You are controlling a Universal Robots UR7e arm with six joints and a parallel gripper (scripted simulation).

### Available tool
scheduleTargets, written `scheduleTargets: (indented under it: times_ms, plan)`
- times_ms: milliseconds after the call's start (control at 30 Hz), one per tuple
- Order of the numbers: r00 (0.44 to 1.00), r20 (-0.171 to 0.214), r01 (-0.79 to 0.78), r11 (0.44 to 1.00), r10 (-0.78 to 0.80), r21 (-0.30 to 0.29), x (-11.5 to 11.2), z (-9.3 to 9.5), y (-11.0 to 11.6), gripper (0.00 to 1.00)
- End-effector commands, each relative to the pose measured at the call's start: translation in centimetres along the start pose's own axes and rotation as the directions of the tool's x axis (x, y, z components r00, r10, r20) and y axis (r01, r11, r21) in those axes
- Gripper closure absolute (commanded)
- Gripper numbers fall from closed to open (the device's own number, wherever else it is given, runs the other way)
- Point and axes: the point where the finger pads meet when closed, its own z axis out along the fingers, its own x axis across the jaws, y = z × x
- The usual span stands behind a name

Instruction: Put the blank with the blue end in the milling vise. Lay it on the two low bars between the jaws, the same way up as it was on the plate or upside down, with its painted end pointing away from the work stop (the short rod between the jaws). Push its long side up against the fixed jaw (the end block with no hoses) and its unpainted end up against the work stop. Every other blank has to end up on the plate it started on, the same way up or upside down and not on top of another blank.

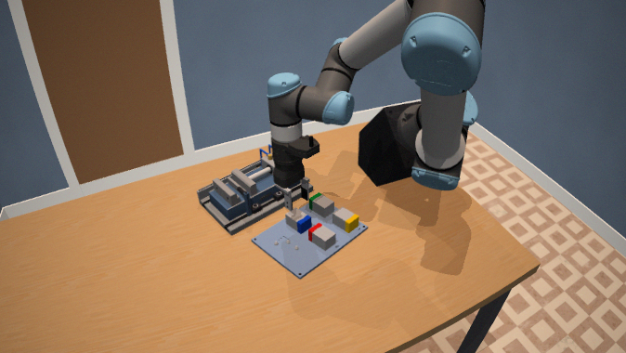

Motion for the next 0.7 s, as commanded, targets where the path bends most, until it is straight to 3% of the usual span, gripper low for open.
scheduleTargets:
  times_ms: [0, 33, 200, 667]
  plan:
    - [1.0, -0.001, 0.0, 1.0, 0.0, -0.001, 0.0, 0.0, 0.0, 0.0]
    - [1.0, -0.001, 0.0, 1.0, 0.0, -0.001, 0.0, 0.0, 0.0, 0.0]
    - [1.0, -0.001, 0.0, 1.0, 0.0, -0.001, 0.0, 4.5, 0.0, 0.0]
    - [1.0, -0.001, 0.0, 1.0, 0.0, -0.001, 0.0, 4.7, 0.0, 0.0]
